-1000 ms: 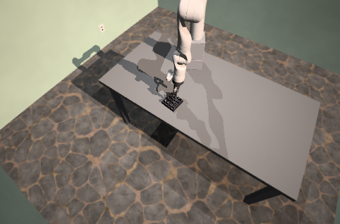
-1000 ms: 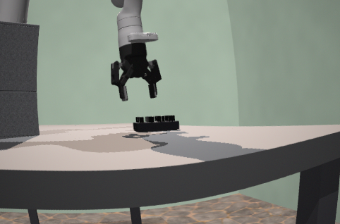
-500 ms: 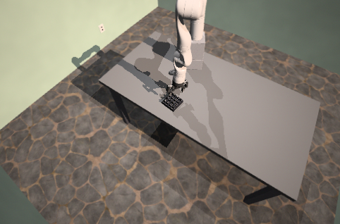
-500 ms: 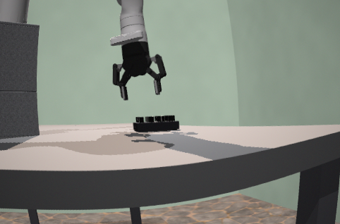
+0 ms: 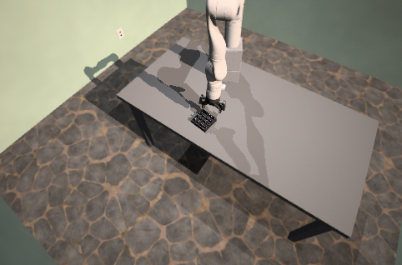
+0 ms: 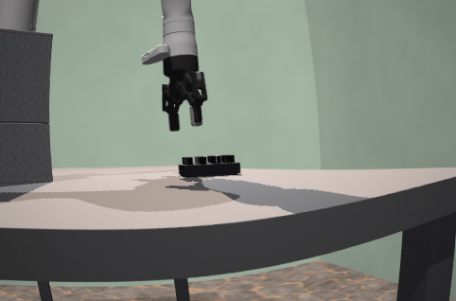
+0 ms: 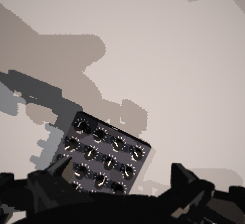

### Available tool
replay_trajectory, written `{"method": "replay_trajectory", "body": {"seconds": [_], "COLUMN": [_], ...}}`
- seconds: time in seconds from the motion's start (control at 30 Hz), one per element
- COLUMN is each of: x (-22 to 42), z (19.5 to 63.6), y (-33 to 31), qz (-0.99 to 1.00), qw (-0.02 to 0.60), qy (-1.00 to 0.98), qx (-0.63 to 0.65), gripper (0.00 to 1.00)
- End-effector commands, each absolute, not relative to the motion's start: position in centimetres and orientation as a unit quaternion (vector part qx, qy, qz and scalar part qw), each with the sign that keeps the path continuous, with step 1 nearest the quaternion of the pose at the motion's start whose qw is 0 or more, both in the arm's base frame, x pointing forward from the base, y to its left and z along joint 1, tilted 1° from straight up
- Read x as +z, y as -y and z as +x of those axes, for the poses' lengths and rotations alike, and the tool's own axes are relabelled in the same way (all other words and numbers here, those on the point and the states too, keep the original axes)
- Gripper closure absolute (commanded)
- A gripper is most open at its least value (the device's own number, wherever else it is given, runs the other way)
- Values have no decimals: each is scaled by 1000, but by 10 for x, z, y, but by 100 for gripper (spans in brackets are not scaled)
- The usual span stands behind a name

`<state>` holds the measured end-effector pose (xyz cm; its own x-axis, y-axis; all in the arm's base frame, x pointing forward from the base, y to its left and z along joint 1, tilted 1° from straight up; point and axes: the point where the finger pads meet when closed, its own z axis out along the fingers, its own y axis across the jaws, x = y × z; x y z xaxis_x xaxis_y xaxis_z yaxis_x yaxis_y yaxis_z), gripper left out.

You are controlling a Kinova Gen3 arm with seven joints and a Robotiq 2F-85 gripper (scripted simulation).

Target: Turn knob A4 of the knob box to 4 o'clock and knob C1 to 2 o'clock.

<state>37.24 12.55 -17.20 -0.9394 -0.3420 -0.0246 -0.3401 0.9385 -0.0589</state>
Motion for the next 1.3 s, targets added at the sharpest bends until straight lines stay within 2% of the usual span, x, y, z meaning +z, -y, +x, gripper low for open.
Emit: {"method": "replay_trajectory", "body": {"seconds": [0.0, 0.27, 0.73, 0.77, 1.27], "x": [-170, -167, -167, -167, -167], "z": [374, 371, 370, 370, 370], "y": [-130, -139, -142, -142, -142], "qz": [-134, -30, 4, 4, 4], "qw": [18, 11, 8, 8, 8], "qy": [-991, -999, -1000, -1000, -1000], "qx": [-22, -9, -5, -5, -5], "gripper": [0, 0, 0, 81, 81]}}
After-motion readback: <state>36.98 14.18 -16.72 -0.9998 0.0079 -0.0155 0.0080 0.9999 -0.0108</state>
